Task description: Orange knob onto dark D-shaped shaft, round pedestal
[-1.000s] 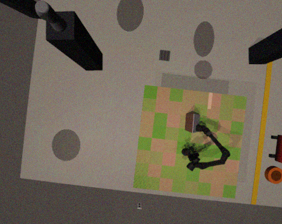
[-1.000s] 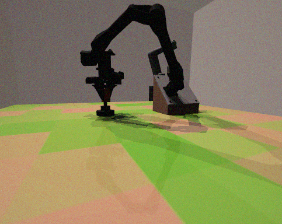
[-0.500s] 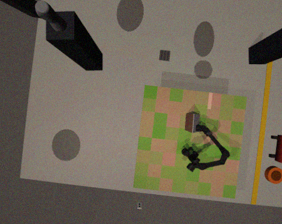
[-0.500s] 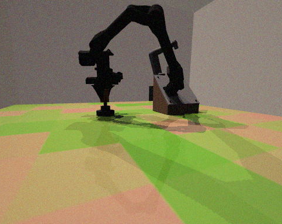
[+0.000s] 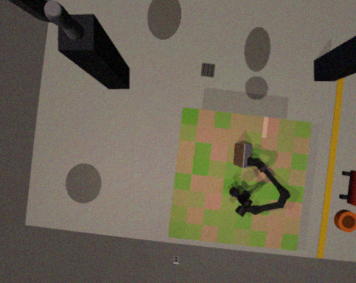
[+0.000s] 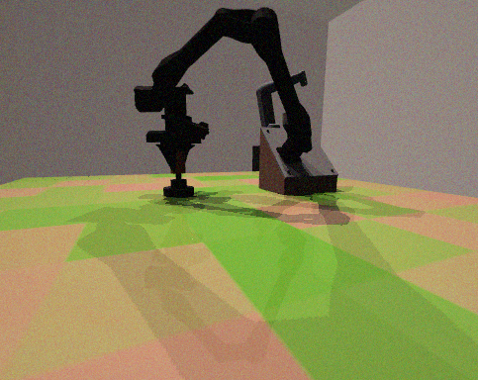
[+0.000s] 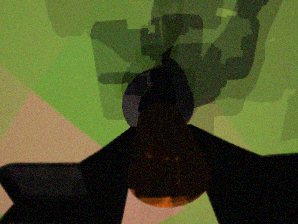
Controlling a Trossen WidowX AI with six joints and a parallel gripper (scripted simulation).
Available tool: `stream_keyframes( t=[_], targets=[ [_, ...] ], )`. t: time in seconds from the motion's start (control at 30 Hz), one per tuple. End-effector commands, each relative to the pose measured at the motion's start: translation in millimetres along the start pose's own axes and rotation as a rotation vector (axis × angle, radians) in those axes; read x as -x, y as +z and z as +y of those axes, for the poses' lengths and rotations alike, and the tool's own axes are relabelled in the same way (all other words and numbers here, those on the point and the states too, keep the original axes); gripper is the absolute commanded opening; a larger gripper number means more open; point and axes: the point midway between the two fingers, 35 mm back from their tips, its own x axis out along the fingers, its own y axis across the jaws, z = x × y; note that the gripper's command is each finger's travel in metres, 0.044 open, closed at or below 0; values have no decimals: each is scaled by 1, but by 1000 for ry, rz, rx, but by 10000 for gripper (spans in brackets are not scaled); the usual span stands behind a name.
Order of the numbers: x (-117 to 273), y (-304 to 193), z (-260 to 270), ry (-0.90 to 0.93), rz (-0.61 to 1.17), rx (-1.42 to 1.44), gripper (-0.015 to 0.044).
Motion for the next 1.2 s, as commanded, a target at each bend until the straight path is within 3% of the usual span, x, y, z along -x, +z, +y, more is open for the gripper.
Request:
stream_keyframes(
  t=[0.0, 1.17],
  targets=[
    [2, 1, 2, -4, 7, 5, 0],
    [4, 0, 1, -4, 7, 5, 0]
  ],
)
